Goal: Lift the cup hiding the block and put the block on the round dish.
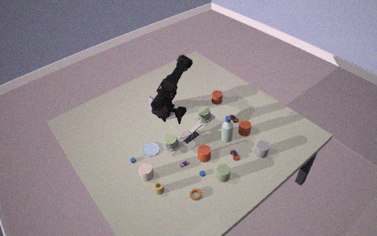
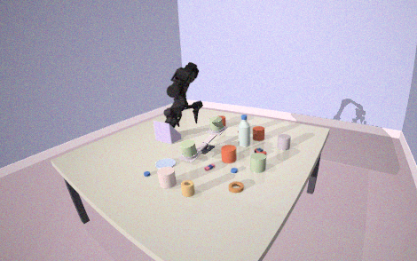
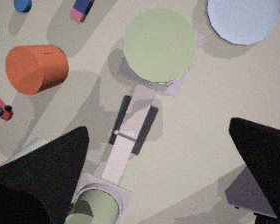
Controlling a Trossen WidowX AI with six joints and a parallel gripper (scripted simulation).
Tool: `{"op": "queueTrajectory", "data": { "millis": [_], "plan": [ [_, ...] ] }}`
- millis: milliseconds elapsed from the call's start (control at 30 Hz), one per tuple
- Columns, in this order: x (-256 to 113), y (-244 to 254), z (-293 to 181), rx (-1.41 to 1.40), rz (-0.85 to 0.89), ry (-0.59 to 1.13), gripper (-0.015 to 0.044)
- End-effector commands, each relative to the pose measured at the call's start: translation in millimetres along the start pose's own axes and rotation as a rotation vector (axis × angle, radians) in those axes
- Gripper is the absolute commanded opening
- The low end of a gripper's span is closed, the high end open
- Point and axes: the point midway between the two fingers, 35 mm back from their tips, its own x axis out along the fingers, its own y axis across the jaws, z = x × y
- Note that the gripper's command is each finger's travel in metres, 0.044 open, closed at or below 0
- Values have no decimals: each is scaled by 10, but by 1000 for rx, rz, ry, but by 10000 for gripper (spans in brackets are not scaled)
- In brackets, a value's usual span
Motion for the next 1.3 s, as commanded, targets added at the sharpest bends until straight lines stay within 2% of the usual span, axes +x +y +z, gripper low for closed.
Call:
{"op": "queueTrajectory", "data": {
  "millis": [0, 333, 567, 1267],
  "plan": [
    [134, 19, 143, 120, -61, 9, 440],
    [477, 56, 420, 397, -194, 2, 440],
    [495, 54, 424, 401, -197, 1, 440],
    [865, -7, 421, 401, -196, 1, 440]
  ]
}}
